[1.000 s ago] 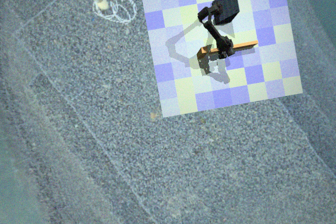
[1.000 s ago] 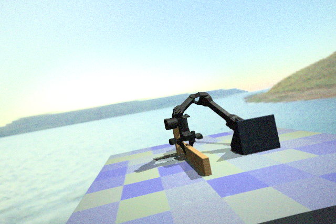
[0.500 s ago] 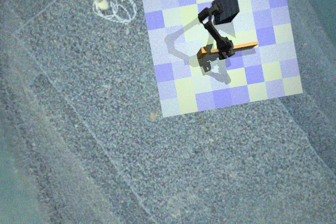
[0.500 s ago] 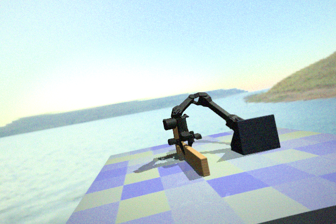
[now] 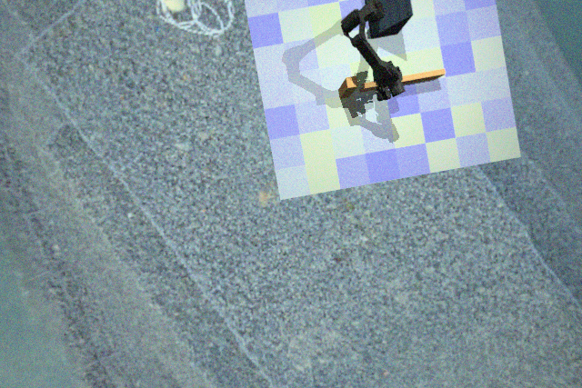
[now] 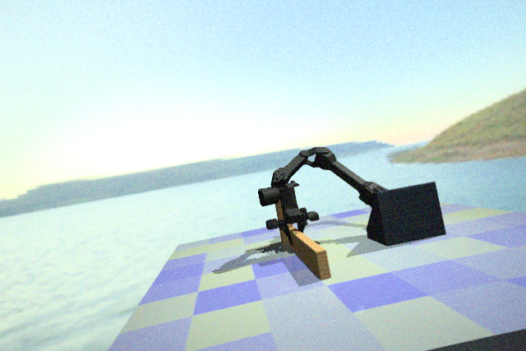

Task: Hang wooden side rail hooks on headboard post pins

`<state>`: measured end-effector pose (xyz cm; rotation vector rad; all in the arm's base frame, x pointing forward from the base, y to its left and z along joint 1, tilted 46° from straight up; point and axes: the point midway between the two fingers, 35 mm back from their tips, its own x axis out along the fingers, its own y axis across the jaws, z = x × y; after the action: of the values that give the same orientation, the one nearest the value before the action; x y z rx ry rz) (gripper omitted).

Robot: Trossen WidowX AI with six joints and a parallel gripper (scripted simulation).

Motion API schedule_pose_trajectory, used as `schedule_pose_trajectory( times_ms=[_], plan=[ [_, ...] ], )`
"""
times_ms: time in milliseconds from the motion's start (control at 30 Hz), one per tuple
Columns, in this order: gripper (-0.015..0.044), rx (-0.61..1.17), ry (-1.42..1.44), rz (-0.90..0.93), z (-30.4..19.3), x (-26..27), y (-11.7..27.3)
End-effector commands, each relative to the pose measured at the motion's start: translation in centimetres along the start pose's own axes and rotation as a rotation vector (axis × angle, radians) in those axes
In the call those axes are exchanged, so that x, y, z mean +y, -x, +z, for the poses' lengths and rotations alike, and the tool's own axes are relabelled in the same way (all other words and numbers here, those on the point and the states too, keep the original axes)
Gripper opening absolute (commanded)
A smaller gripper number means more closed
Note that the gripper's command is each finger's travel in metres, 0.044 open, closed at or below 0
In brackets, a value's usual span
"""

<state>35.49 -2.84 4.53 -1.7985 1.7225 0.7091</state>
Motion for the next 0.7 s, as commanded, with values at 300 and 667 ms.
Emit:
schedule_pose_trajectory(
  times_ms=[300,667],
  plan=[
    [0.0,0.0,0.0,0.0,0.0,-0.04,0.0],
    [0.0,0.002,-0.012,-0.005,0.0,-0.04,0.16]
  ],
)
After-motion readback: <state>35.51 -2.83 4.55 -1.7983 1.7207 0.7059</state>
